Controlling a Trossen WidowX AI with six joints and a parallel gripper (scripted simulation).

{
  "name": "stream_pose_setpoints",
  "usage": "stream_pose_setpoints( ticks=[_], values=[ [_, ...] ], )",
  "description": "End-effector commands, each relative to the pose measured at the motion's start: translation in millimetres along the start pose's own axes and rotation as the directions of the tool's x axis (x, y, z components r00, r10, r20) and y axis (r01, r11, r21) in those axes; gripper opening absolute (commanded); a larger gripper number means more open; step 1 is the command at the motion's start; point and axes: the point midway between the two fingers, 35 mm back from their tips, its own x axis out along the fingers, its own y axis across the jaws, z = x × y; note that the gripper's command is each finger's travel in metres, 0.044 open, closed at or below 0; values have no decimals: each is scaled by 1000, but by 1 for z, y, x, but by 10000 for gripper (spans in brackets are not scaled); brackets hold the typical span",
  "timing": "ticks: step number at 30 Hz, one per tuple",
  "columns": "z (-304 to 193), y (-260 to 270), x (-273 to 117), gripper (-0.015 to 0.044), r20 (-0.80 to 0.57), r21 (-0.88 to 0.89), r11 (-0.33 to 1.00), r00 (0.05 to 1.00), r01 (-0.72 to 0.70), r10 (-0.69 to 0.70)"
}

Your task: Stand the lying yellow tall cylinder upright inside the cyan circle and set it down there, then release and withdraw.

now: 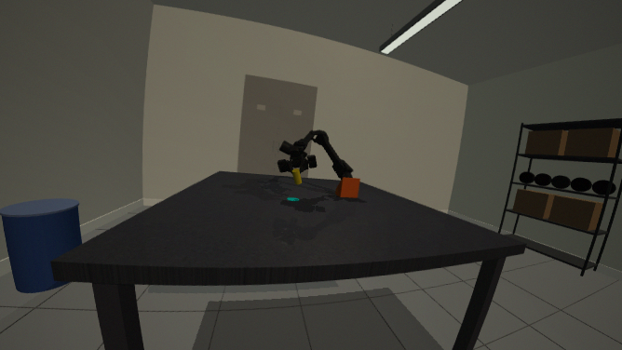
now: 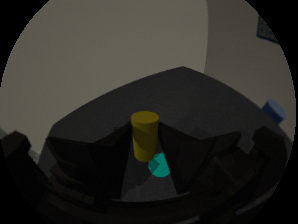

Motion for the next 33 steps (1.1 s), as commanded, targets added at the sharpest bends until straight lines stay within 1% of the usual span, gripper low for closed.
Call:
stream_pose_setpoints(
  ticks=[1, 33],
  values=[
    [3, 0, -4, 105, 35, -16, 1000, 999, 8, -7],
    [1, 1, -23, 105, 245, -115, 990, 968, 85, -55]
  ],
)
